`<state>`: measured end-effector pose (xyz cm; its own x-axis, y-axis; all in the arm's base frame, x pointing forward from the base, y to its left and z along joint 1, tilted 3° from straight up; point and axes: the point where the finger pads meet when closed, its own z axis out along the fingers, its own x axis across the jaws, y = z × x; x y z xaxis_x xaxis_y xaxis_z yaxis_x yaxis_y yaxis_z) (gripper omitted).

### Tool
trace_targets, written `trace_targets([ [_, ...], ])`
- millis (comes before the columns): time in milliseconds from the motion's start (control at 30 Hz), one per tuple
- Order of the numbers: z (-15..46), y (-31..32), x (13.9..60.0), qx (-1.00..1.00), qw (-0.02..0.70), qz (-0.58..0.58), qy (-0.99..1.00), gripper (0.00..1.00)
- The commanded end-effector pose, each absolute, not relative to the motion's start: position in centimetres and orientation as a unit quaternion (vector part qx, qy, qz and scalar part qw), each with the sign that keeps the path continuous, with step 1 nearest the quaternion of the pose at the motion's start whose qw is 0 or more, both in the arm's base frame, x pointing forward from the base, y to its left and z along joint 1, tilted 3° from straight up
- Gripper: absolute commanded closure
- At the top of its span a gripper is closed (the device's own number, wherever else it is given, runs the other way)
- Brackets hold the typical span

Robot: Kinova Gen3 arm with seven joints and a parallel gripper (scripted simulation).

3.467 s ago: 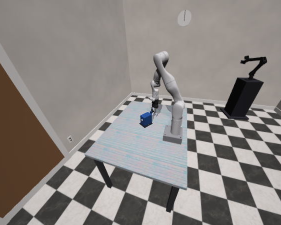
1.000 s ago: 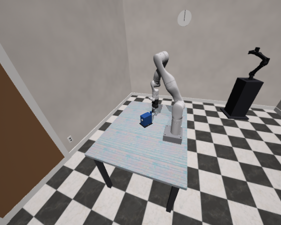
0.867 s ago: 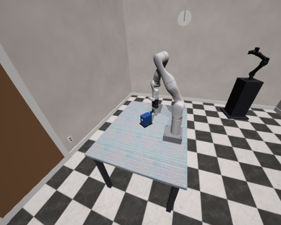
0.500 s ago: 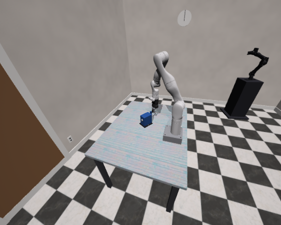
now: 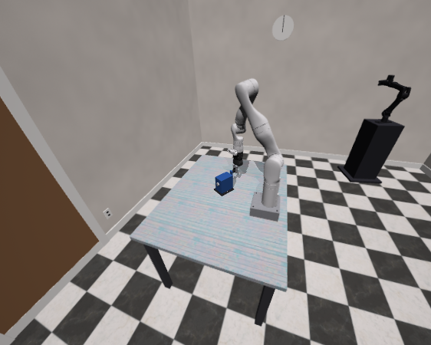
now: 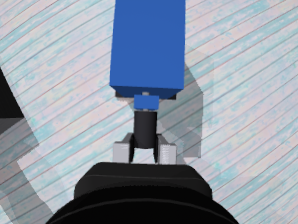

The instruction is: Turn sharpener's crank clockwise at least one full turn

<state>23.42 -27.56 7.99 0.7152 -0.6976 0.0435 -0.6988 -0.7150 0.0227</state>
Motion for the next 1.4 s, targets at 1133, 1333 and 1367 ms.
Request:
trace_targets([
  [1133,4.8,-31.1,26.9,0.926,0.019,0.017,-0.377,1.0],
  [1333,3.9,-31.3,27.1,0.926,0.019,0.017,-0.377,1.0],
  [1367,3.8,-31.3,27.1,0.926,0.019,0.017,-0.377,1.0],
])
